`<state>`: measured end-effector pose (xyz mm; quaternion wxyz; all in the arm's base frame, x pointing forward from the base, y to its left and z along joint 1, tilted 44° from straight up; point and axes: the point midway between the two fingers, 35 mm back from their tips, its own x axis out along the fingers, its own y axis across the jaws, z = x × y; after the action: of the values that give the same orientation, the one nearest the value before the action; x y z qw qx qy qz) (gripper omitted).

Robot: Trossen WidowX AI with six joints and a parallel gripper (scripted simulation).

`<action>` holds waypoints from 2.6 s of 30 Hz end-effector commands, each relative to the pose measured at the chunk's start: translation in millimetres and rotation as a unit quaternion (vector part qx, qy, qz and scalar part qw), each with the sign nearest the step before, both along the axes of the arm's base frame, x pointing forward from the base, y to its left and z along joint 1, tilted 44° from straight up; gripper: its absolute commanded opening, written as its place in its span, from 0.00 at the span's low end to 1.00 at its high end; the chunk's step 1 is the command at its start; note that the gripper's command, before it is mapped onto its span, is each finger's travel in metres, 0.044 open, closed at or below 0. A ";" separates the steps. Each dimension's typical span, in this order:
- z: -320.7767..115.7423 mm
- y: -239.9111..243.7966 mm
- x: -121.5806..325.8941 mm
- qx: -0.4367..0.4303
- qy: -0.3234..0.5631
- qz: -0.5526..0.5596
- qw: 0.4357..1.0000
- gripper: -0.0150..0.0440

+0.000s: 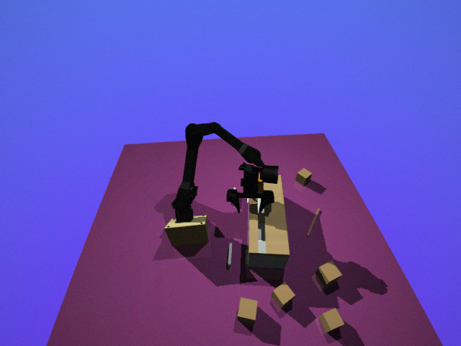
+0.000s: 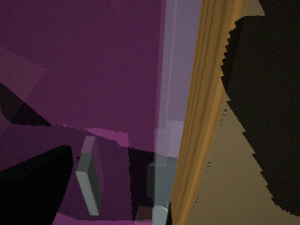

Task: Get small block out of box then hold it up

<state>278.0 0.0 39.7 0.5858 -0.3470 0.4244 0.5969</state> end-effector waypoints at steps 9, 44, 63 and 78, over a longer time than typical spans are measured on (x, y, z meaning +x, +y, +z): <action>-22.7 -23.1 -5.3 -0.002 0.003 0.000 1.000 0.93; -39.2 -40.9 -10.6 -0.002 0.003 0.000 1.000 0.93; -52.1 -54.9 -12.8 -0.003 0.003 0.000 1.000 0.93; -62.3 -65.9 -14.5 -0.003 0.003 0.000 1.000 0.93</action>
<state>263.7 -61.5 -19.6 0.5839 -0.3455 0.4274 0.5975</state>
